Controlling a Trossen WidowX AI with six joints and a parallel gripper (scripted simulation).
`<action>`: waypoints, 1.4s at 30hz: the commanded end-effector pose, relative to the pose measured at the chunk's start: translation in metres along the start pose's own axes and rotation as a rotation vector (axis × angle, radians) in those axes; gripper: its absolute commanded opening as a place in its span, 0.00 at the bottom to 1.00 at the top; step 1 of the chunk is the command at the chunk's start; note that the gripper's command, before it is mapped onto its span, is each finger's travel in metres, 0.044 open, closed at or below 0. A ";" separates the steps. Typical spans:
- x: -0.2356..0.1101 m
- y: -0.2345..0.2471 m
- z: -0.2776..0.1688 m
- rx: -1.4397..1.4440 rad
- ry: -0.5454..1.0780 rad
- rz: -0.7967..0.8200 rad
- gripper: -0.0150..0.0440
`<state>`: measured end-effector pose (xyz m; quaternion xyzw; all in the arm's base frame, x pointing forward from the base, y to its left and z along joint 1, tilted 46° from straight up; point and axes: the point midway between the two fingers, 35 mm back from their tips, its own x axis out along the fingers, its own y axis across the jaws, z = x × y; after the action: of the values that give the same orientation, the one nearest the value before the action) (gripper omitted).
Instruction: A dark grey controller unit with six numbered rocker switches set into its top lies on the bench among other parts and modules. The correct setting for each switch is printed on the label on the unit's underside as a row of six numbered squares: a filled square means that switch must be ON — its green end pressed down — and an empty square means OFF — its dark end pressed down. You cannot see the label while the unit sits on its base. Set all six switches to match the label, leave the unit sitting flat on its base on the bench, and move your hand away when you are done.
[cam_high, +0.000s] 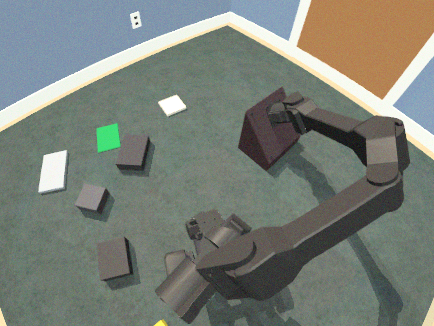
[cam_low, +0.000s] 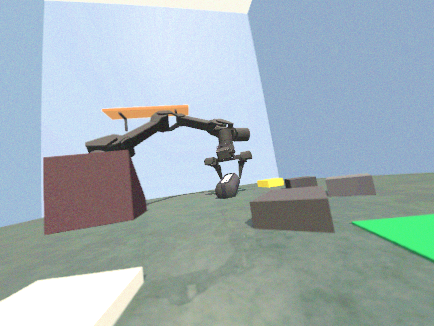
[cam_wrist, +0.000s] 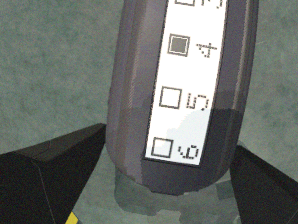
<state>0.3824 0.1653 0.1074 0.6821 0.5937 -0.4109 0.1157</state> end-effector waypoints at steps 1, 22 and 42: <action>-0.008 0.003 0.003 0.005 0.004 0.011 0.82; -0.022 0.003 0.013 0.005 0.003 0.012 0.82; -0.034 0.003 0.024 0.005 0.002 0.012 0.82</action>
<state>0.3758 0.1327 0.1150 0.6834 0.5933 -0.4094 0.1161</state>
